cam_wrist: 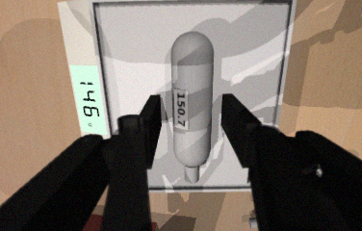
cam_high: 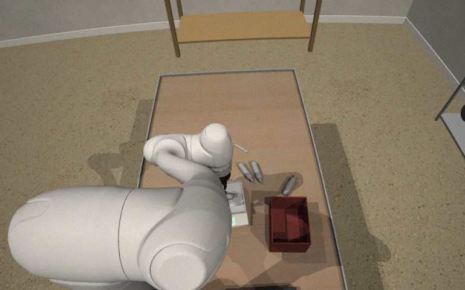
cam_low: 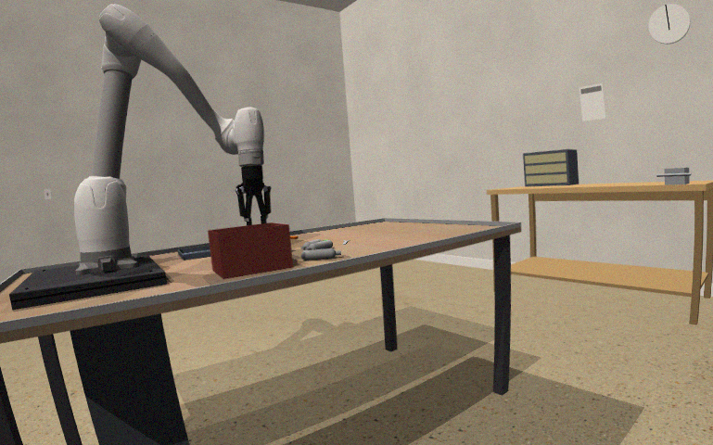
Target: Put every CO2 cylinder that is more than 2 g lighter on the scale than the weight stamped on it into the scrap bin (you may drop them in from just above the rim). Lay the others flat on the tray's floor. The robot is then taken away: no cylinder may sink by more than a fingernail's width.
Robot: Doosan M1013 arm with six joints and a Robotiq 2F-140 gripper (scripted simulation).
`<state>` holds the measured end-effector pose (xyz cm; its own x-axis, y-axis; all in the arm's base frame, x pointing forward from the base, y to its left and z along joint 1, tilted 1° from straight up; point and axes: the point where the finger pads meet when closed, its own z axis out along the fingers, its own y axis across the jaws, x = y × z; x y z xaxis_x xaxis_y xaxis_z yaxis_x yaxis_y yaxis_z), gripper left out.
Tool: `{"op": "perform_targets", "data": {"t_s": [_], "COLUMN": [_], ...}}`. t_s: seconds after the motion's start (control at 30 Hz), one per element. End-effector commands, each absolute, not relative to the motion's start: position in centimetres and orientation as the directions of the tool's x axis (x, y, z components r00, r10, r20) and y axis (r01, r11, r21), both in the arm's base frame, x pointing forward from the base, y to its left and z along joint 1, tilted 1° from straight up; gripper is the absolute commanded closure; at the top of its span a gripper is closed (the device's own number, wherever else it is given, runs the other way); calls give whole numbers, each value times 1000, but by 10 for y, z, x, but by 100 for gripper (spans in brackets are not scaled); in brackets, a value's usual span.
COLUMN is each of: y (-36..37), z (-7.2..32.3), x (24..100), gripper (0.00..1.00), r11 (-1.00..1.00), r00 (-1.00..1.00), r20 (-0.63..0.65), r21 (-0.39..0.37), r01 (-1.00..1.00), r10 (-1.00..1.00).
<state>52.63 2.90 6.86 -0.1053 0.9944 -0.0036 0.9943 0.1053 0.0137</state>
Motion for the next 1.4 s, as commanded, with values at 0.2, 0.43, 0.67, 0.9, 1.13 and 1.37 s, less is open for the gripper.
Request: {"op": "perform_targets", "data": {"t_s": [0.2, 0.43, 0.67, 0.9, 1.13, 1.37], "y": [29, 29, 29, 29, 29, 29], "z": [69, 75, 95, 141, 167, 177], "x": [527, 527, 526, 526, 525, 525], "gripper": [90, 90, 90, 90, 90, 90], "r11": [105, 105, 105, 105, 105, 105], "r00": [-105, -105, -105, -105, -105, -105], "r20": [-3, -3, -3, -3, -3, -3], "r21": [15, 15, 15, 15, 15, 15], "r01": [994, 994, 994, 994, 994, 994], "r10": [994, 994, 994, 994, 994, 994]}}
